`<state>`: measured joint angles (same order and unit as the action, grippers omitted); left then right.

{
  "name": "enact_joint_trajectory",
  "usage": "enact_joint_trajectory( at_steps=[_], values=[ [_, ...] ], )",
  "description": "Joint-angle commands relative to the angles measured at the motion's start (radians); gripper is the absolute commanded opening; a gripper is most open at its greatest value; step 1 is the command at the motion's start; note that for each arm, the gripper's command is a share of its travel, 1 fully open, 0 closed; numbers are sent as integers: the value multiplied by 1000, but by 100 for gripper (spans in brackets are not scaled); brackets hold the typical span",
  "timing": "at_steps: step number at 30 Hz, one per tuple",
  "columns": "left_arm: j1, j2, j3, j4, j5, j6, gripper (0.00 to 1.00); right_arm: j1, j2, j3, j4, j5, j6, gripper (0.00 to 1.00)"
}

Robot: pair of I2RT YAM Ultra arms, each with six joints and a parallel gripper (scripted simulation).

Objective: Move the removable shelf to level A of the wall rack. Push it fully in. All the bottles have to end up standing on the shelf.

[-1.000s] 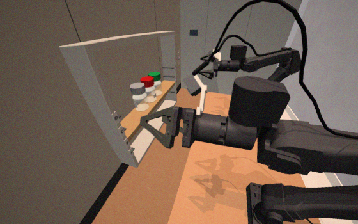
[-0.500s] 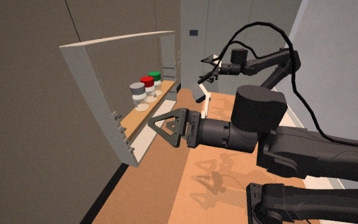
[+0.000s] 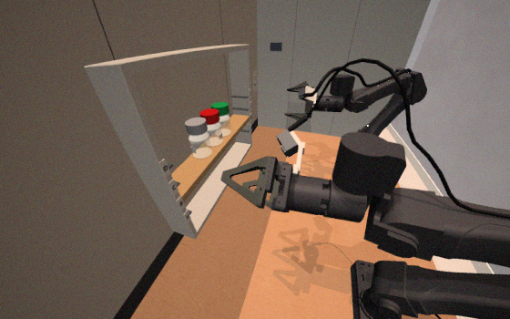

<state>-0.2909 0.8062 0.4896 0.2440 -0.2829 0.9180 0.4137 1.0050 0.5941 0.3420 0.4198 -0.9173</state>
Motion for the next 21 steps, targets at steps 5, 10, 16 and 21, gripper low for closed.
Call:
enact_joint_trajectory(
  at_steps=[5, 10, 16, 21],
  values=[
    [-35, -39, -31, 57, -47, 93, 100, 37, -3, -24, 74, 51, -90, 100],
    [-57, -48, -59, 74, -70, 146, 100, 61, 6, -44, 103, 75, -144, 100],
    [-76, -56, -81, 89, -88, 190, 100, 80, 15, -60, 128, 94, -187, 100],
    [-100, -63, -108, 110, -112, 243, 100, 103, 28, -79, 163, 118, -241, 100]
  ],
)
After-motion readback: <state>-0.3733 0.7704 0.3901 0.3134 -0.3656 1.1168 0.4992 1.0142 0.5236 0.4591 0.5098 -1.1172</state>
